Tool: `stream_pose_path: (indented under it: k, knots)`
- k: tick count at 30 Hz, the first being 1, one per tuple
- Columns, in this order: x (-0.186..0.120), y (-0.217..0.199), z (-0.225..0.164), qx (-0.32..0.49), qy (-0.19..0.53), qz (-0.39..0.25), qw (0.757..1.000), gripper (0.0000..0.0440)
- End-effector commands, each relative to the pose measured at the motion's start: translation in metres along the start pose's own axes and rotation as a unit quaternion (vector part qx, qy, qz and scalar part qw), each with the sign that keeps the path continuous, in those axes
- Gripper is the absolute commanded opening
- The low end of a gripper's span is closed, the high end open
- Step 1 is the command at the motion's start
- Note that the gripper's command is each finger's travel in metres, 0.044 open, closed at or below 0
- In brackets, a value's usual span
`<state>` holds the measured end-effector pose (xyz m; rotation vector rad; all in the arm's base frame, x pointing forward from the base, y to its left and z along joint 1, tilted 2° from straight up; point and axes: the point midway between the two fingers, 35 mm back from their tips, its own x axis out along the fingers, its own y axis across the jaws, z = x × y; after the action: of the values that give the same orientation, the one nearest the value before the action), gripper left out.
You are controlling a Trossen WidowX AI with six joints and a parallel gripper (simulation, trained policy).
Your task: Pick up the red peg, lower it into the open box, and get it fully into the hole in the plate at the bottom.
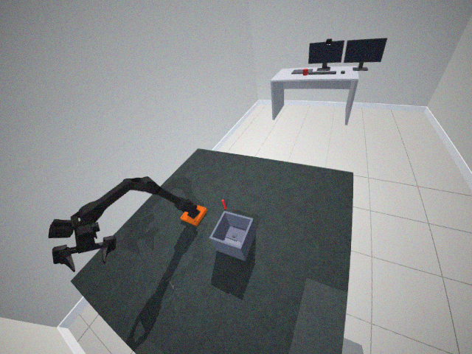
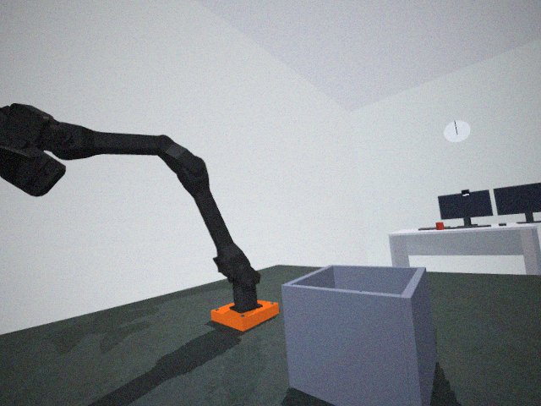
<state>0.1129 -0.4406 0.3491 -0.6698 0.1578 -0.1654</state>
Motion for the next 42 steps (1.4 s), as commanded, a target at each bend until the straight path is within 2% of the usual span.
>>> stream_pose_path:
  k: [1, 2, 12, 25, 33, 42]
  knots:
    - [0.001, 0.001, 0.0, -0.002, 0.004, 0.0, 1.0, 0.0425]
    - [0.002, 0.002, -0.001, -0.002, 0.006, 0.001, 1.0, 0.044]
    - [0.038, 0.023, 0.013, -0.009, 0.025, 0.035, 0.999, 0.044]
    - [0.105, 0.053, 0.064, -0.014, 0.056, 0.072, 0.996, 0.044]
    - [0.138, 0.079, 0.103, 0.017, 0.071, 0.083, 0.994, 0.044]
    - [0.164, 0.116, 0.149, 0.087, 0.086, 0.092, 0.988, 0.044]
